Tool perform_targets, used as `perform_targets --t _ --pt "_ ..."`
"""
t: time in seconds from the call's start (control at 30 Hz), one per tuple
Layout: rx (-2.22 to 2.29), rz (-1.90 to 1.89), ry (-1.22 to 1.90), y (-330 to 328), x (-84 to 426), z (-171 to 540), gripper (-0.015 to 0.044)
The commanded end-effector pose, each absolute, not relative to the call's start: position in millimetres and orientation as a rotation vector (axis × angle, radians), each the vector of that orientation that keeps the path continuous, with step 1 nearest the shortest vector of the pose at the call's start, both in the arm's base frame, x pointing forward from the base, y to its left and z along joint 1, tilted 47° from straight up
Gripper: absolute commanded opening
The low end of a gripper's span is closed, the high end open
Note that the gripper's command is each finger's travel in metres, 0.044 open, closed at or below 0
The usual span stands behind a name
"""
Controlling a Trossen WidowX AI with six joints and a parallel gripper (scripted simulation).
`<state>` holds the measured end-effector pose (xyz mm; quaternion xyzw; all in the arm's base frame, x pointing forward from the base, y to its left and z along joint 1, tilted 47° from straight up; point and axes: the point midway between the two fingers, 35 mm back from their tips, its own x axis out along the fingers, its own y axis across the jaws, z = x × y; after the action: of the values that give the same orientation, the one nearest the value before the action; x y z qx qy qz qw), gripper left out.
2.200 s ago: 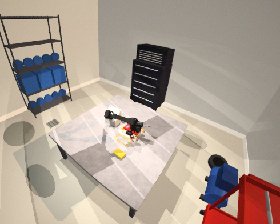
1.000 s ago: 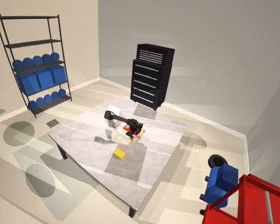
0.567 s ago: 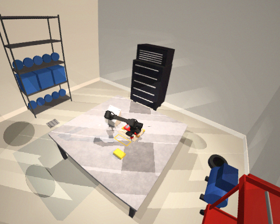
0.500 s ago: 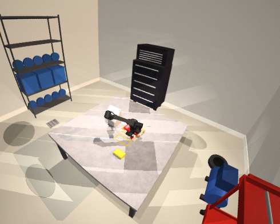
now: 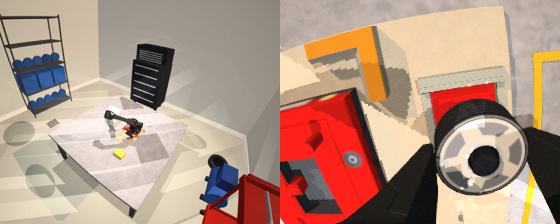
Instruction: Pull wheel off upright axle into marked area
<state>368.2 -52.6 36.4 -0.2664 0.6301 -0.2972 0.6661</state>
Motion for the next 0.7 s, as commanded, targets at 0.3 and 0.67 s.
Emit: perform_targets --t 0.3,0.67 --pt "-0.599 -0.668 1.417 -47.0 369.5 40.7 0.0" --pt "-0.599 -0.668 1.418 -44.3 369.3 43.1 0.0"
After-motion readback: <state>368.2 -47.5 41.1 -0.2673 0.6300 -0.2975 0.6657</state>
